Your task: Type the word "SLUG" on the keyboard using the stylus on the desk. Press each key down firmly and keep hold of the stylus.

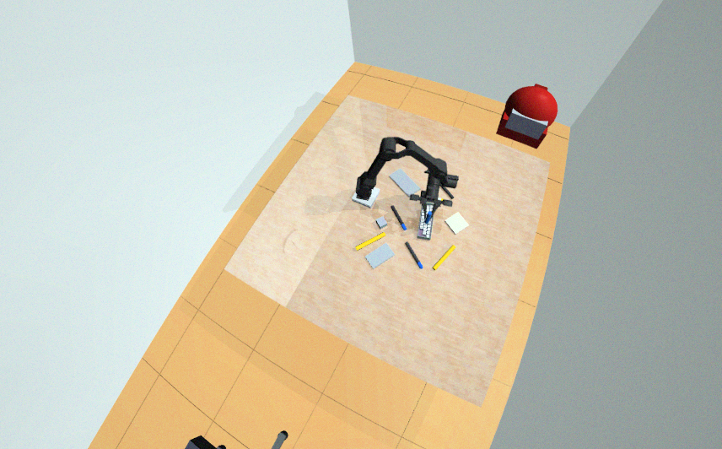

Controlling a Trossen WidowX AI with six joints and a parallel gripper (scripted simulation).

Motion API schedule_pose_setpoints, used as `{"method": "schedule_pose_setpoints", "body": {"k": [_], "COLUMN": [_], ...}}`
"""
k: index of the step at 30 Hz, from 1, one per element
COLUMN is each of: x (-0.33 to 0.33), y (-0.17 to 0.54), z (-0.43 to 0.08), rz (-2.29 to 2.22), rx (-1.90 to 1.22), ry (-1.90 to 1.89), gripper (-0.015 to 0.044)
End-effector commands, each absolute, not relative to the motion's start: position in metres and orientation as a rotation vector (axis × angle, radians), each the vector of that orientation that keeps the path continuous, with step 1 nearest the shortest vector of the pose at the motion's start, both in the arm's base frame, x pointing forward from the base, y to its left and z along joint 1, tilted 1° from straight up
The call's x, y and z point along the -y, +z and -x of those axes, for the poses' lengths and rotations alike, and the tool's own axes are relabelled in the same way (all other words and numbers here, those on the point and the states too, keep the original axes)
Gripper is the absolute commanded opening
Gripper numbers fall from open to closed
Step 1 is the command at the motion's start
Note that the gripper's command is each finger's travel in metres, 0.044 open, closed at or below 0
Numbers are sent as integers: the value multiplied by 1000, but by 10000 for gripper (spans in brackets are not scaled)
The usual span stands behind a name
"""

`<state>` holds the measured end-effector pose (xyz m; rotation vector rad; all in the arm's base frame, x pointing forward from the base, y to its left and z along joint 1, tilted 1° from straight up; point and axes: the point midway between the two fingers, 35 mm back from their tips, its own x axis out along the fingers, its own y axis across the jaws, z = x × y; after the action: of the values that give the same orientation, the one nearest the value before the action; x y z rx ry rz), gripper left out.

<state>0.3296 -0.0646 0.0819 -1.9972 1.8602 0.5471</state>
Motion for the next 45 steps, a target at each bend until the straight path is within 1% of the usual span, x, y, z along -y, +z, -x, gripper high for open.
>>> {"method": "schedule_pose_setpoints", "body": {"k": [1, 10, 13, 14, 45], "x": [64, 64, 62, 62, 62], "y": [80, 80, 79, 79, 71], "z": [-330, -330, -330, -330, -329], "rz": [1991, 1991, 1991, 1991, 1991], "rx": [-1856, -1856, -1856, -1856, -1856], "ry": [544, 544, 544, 544, 544], "gripper": [0, 0, 79, 81, 81]}}
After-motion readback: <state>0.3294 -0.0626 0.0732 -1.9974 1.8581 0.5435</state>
